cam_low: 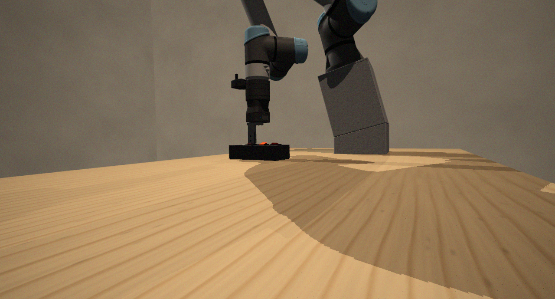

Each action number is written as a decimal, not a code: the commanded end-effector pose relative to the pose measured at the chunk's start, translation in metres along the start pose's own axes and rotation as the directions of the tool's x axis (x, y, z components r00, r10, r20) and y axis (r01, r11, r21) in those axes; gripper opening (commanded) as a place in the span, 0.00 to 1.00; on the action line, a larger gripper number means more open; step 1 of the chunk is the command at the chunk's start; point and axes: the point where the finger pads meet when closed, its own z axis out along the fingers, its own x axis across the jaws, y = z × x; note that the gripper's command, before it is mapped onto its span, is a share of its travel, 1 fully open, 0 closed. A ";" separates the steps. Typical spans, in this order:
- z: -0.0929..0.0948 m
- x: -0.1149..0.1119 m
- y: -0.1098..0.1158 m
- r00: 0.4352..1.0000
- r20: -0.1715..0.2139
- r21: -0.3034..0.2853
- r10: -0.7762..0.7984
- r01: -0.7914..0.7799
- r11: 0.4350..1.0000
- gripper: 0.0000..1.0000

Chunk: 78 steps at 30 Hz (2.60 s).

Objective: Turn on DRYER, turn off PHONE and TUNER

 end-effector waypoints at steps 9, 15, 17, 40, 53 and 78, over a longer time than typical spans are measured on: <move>-0.022 0.000 0.000 1.000 0.000 -0.003 0.001 -0.001 1.000 0.00; -0.032 0.000 0.000 1.000 0.000 -0.003 0.001 -0.001 1.000 0.00; -0.036 0.000 0.000 1.000 0.000 -0.003 0.001 -0.001 1.000 0.00; -0.038 0.000 0.000 1.000 0.000 -0.003 0.001 -0.001 1.000 1.00; -0.048 0.000 0.000 1.000 0.000 -0.003 0.001 -0.001 1.000 1.00; -0.122 0.000 0.000 1.000 0.000 -0.003 0.001 -0.001 1.000 1.00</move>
